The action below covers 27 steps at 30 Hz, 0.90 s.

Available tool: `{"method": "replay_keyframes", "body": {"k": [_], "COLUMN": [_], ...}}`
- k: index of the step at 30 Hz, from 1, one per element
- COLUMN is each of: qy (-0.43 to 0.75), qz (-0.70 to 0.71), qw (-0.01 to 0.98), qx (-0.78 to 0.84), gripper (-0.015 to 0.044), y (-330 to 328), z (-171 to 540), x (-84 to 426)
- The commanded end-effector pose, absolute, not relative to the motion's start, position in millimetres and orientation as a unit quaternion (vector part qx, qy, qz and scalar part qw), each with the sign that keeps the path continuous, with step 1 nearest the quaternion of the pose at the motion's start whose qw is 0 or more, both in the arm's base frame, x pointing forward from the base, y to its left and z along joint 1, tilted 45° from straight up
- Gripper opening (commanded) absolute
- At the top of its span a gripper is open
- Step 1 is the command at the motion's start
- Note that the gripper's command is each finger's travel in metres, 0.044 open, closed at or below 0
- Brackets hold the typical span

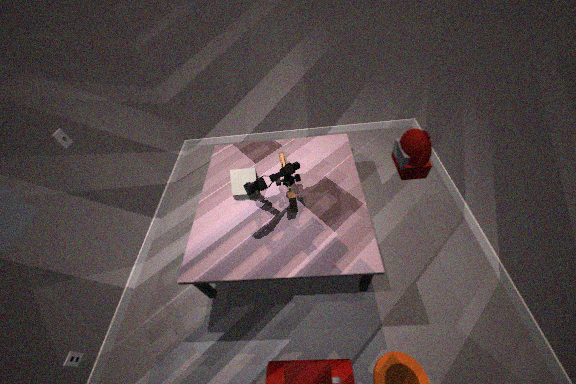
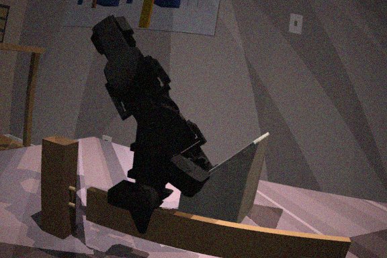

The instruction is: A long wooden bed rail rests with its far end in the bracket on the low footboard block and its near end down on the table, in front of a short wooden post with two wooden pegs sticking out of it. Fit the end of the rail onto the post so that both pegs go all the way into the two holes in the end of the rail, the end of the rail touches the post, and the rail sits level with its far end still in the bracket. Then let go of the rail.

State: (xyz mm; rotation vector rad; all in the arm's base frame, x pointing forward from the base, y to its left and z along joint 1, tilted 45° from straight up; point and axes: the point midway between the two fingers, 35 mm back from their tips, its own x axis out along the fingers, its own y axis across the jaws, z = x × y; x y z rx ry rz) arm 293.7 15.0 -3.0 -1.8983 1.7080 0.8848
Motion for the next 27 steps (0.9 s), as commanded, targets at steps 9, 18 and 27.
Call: {"method": "replay_keyframes", "body": {"k": [9,18,27], "qy": [0.615,0.615,0.615], "qz": [0.321,0.321,0.321], "qw": [0.219,0.219,0.219], "qx": [-0.687,-0.687,-0.687], "gripper": [0.0,0.0,0.0], "y": [17.0,19.1,19.3], "z": [-3.2,-3.1,-2.9], "x": [293.9,293.3,293.2]}}
